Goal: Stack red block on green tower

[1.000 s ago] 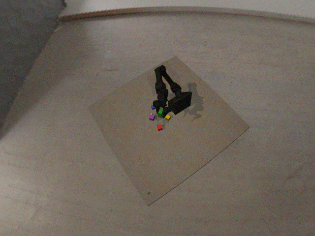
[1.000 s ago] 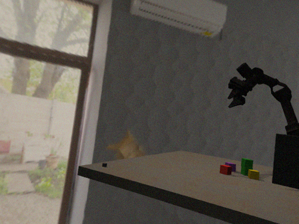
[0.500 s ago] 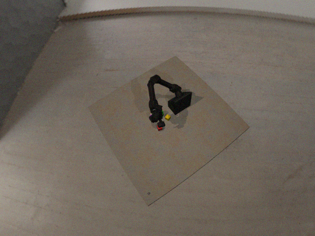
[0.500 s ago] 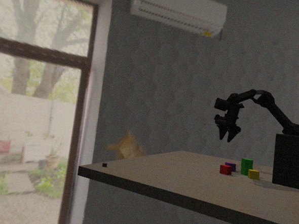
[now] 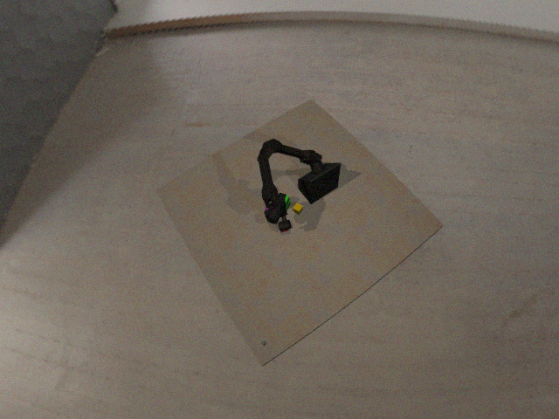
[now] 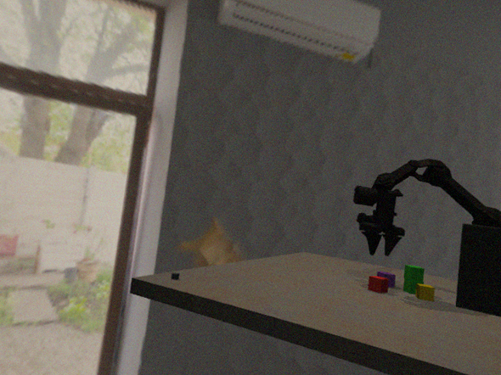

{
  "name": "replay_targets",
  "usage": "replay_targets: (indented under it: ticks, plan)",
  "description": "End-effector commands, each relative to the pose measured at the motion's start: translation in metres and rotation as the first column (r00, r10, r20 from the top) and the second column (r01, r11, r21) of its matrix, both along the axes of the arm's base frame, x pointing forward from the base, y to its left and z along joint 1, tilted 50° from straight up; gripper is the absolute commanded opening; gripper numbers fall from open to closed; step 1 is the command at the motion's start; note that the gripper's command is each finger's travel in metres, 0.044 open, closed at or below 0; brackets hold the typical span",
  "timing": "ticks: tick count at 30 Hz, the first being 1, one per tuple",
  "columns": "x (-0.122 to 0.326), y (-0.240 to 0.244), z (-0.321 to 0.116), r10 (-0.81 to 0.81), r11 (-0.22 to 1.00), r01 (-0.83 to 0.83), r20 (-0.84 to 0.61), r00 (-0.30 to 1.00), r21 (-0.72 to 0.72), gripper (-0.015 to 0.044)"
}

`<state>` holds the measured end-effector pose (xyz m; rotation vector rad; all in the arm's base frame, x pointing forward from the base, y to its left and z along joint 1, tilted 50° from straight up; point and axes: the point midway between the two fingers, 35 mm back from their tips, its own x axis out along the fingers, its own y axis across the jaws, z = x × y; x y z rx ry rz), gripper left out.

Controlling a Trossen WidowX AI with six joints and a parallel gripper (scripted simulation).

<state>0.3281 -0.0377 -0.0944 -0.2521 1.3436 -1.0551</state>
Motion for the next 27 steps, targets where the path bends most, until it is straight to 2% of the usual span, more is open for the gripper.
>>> replay_targets:
  ticks: [1, 4, 27]
  plan:
    - [-0.009, -0.025, -0.02, -0.008, 1.0, 0.008, -0.023, 1.0, -0.008, 0.044]
    - [-0.013, -0.042, -0.033, -0.009, 1.0, 0.009, -0.024, 1.0, -0.011, 0.044]
    - [-0.016, -0.063, -0.05, -0.009, 1.0, 0.009, -0.024, 1.0, -0.011, 0.044]
